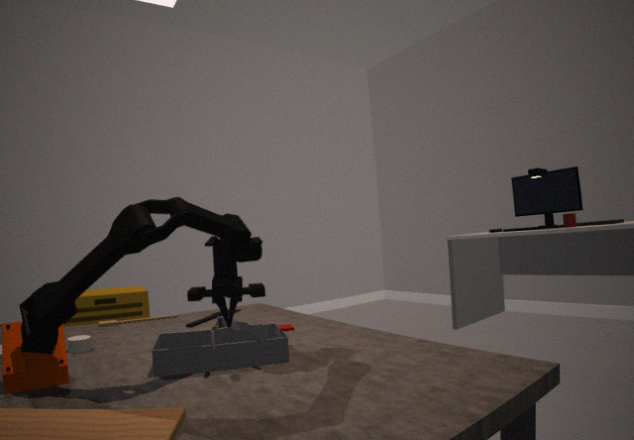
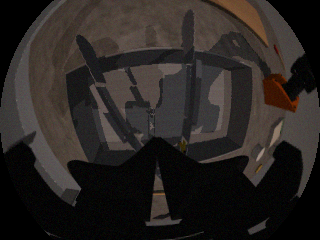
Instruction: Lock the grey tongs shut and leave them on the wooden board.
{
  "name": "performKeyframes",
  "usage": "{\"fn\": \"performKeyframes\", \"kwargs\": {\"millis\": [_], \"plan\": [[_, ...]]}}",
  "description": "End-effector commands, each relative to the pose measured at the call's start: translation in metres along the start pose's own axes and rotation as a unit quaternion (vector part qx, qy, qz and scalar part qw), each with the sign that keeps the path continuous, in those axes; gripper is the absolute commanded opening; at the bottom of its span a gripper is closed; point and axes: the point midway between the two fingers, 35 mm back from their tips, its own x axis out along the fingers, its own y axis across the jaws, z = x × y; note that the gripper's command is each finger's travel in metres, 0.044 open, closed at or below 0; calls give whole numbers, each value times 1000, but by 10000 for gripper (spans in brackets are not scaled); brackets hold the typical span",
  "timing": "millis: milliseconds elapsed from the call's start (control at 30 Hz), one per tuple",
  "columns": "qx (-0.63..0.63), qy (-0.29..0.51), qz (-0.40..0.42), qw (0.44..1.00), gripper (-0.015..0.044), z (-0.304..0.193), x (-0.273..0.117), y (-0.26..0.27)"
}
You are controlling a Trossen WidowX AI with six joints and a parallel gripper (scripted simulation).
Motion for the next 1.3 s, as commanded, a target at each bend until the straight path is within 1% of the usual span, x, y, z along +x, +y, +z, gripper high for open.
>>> {"fn": "performKeyframes", "kwargs": {"millis": [0,233,333,500,567,633,667,767,800,967,1000,1100,1167,1267], "plan": [[0,0,0,1000,-150,0,0,0],[0,0,0,1000,-150,0,0,0],[-7,3,5,1000,-71,-1,-16,1],[-37,16,24,999,60,-1,-78,1],[-46,19,30,998,113,1,-96,-1],[-47,20,31,998,165,1,-99,-2],[-42,17,31,998,191,-1,-86,1],[-42,17,31,998,270,-1,-86,1],[-41,24,40,998,296,-1,-95,0],[-41,21,36,998,427,-1,-91,0],[-49,21,36,998,440,-1,-91,0],[-121,17,36,992,440,-1,-89,0],[-205,13,35,978,440,-1,-87,0],[-345,8,33,938,440,-1,-84,-1]]}}
